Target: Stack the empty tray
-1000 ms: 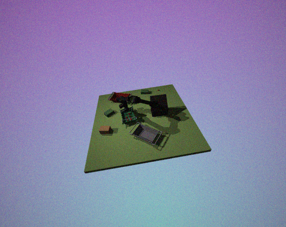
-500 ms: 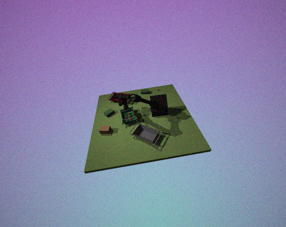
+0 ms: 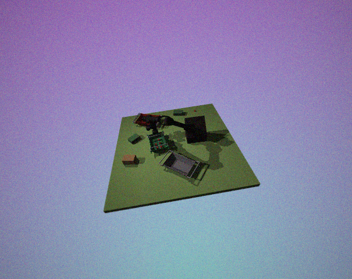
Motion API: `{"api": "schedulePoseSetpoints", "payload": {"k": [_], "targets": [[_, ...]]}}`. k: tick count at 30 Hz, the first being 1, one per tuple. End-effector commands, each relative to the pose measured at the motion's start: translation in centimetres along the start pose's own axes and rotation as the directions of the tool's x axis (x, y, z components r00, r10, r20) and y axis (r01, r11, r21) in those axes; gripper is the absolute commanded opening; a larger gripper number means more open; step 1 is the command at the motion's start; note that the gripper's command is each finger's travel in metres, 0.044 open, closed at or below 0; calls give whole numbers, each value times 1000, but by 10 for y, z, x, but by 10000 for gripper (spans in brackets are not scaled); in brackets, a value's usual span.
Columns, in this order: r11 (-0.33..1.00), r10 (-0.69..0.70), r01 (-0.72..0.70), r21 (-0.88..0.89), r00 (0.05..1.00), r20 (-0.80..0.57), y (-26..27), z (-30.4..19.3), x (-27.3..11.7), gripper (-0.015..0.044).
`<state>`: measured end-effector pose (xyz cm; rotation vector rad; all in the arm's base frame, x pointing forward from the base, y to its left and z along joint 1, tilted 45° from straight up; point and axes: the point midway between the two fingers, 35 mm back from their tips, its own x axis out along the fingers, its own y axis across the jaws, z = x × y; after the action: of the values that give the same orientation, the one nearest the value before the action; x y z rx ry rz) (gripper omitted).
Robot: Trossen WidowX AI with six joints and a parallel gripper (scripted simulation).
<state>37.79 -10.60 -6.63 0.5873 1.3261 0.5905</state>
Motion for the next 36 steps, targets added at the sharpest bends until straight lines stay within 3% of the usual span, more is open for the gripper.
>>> {"api": "schedulePoseSetpoints", "payload": {"k": [1,5,36], "targets": [[1000,0,0,2,1000,1,0,0,0,83],[1000,0,0,2,1000,1,0,0,0,0],[1000,0,0,0,1000,0,0,0,0,0]]}}
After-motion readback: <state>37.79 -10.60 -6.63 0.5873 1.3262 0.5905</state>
